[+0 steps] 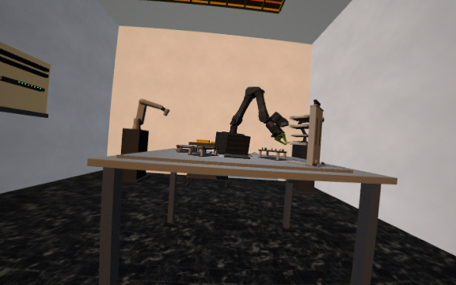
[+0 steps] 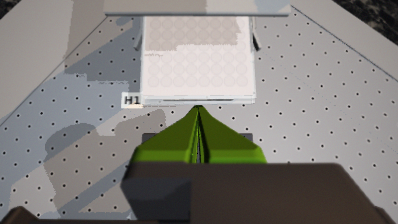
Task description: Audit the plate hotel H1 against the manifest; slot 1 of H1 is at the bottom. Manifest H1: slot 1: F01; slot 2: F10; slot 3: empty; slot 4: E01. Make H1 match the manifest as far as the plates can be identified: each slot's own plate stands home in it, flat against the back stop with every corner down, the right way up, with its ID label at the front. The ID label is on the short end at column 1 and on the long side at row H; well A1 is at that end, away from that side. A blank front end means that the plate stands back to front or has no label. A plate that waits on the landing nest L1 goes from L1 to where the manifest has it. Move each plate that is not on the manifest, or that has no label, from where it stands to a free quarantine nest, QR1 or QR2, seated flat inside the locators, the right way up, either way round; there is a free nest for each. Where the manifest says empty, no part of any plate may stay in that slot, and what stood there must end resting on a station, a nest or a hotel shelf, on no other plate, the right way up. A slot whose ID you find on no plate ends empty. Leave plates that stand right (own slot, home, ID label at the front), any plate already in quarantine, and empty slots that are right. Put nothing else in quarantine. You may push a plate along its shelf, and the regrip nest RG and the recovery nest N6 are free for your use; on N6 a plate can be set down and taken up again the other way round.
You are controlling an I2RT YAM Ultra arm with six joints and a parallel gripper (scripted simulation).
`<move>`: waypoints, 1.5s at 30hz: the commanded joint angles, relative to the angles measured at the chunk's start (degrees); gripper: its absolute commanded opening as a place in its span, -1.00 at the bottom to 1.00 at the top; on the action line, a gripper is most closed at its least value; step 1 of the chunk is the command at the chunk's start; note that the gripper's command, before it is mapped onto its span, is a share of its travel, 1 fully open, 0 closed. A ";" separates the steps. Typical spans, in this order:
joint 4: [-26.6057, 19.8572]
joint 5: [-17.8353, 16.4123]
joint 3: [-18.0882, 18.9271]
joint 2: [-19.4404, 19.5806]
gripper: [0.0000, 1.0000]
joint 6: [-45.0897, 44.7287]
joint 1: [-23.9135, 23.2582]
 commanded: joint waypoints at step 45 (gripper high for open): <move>-2.36 -0.38 6.09 1.84 -1.00 -0.40 -0.47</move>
